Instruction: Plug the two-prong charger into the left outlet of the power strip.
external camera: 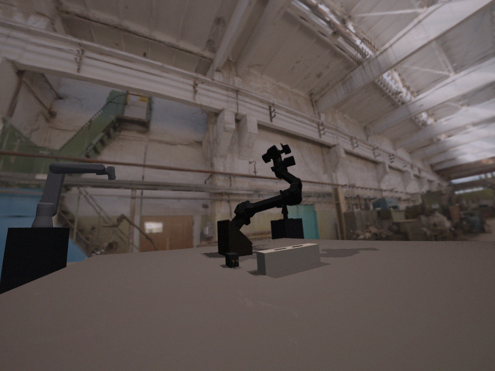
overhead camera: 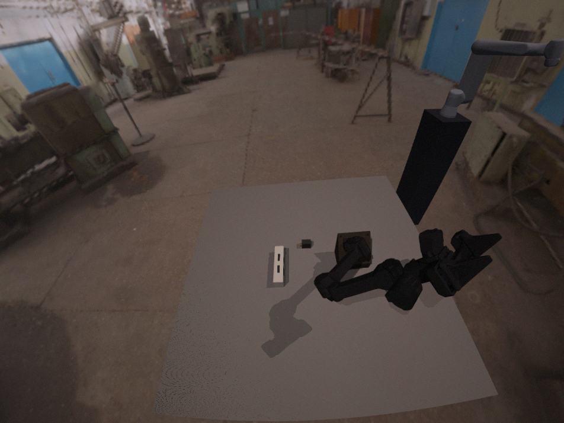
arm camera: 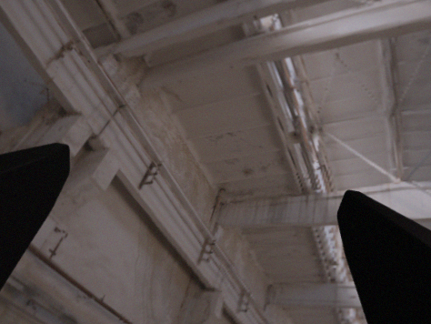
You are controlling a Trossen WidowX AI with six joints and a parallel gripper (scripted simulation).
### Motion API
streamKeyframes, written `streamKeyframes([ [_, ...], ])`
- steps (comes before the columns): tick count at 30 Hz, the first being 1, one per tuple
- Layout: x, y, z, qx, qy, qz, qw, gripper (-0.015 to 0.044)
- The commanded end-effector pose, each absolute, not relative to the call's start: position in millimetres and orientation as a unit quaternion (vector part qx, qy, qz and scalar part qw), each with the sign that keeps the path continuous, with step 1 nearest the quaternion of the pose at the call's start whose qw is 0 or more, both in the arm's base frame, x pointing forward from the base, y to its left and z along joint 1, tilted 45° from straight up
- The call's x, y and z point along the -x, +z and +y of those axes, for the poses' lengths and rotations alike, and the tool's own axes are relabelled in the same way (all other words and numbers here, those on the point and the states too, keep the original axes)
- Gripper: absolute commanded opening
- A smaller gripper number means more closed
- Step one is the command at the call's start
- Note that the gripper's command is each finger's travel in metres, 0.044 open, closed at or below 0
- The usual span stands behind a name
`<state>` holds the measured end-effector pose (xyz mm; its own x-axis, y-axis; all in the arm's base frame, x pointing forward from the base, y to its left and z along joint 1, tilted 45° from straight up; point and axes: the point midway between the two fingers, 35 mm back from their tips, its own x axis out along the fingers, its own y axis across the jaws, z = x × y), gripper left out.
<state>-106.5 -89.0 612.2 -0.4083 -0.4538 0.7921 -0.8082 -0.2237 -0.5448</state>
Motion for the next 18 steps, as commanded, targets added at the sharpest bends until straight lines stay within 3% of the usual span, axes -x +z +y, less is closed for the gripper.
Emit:
streamKeyframes([
  [1, 125, 600, -110, -0.526, 0.6, -0.595, 0.092, 0.044],
  [18, 160, 550, -184, -0.525, 0.623, -0.574, -0.082, 0.044],
])
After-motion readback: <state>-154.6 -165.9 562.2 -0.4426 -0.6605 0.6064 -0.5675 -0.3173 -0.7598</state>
